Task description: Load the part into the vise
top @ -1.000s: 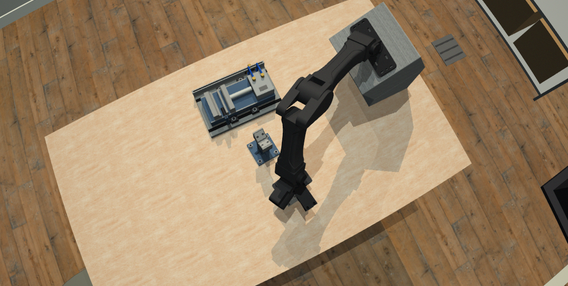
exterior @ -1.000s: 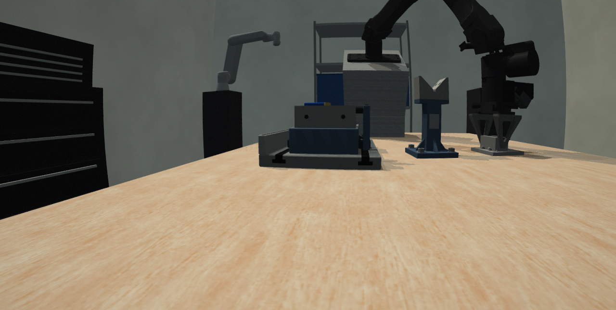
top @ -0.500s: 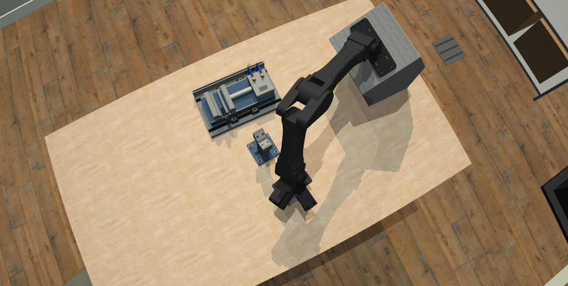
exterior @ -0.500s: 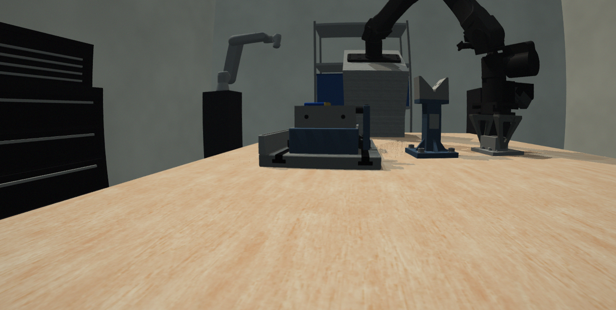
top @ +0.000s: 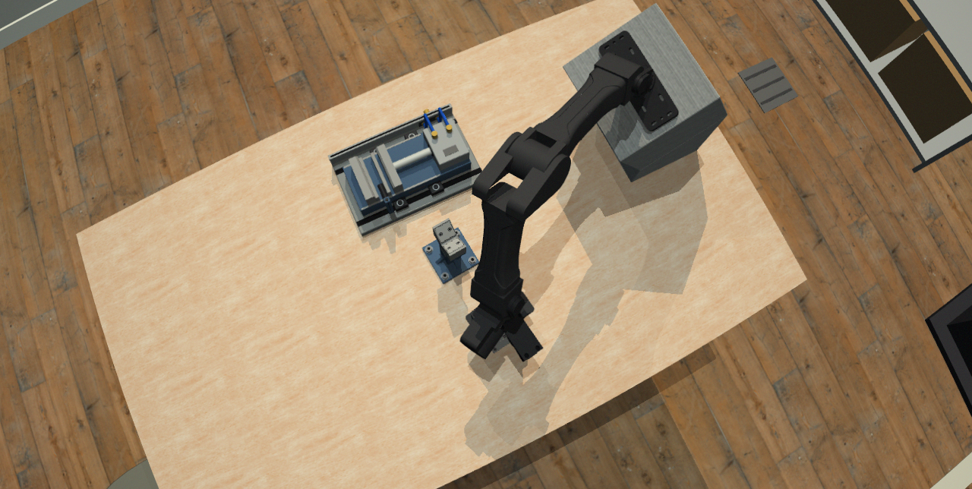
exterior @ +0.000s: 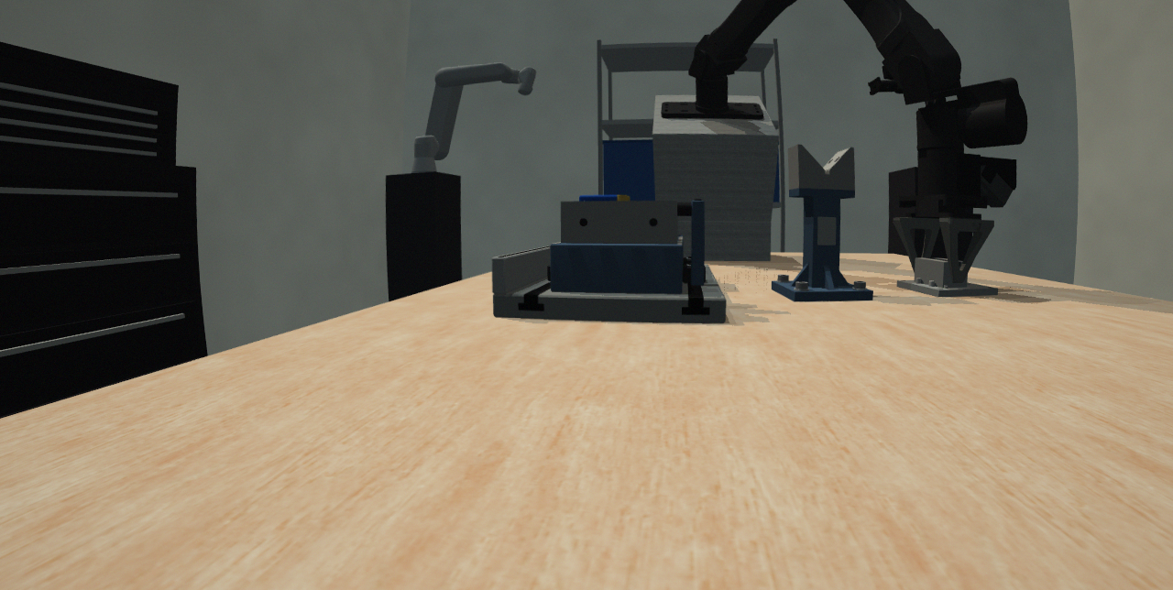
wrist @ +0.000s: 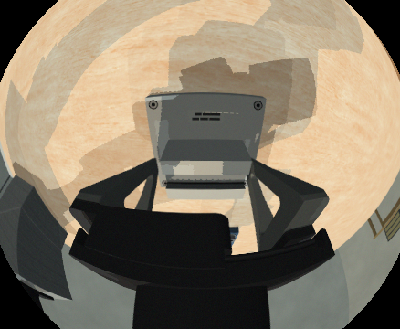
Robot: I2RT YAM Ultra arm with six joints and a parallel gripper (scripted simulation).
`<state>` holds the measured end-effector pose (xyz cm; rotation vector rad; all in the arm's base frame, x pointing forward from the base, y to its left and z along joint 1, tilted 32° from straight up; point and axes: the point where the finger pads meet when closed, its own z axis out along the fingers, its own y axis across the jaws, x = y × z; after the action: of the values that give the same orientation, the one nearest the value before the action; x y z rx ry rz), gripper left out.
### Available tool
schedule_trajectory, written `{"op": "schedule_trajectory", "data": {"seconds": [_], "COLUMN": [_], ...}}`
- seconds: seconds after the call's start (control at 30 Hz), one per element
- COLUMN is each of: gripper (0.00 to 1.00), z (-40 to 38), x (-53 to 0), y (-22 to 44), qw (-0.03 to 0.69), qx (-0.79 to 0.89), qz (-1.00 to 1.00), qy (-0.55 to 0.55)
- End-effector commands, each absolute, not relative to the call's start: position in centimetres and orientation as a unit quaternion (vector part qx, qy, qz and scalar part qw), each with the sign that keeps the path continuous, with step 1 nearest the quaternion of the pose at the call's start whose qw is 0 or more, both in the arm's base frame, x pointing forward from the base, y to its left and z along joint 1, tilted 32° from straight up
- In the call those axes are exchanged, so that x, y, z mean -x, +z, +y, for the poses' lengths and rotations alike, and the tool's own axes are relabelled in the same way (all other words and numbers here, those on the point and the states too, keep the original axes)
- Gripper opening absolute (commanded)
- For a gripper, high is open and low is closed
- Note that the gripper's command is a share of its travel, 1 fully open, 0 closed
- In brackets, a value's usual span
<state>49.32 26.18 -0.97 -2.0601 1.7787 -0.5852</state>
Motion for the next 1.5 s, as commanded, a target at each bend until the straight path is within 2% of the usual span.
{"op": "schedule_trajectory", "data": {"seconds": [0.0, 0.4, 0.43, 1.47], "gripper": [0.81, 0.81, 0.0, 0.0], "z": [27.16, 27.16, 27.16, 27.08], "x": [-50.17, -50.17, -50.17, -50.05], "y": [1.15, 1.15, 1.15, 1.06], "qw": [0.204, 0.204, 0.204, 0.201], "qx": [0.725, 0.725, 0.725, 0.725], "qz": [0.624, 0.624, 0.624, 0.624], "qy": [-0.21, -0.21, -0.21, -0.209]}}
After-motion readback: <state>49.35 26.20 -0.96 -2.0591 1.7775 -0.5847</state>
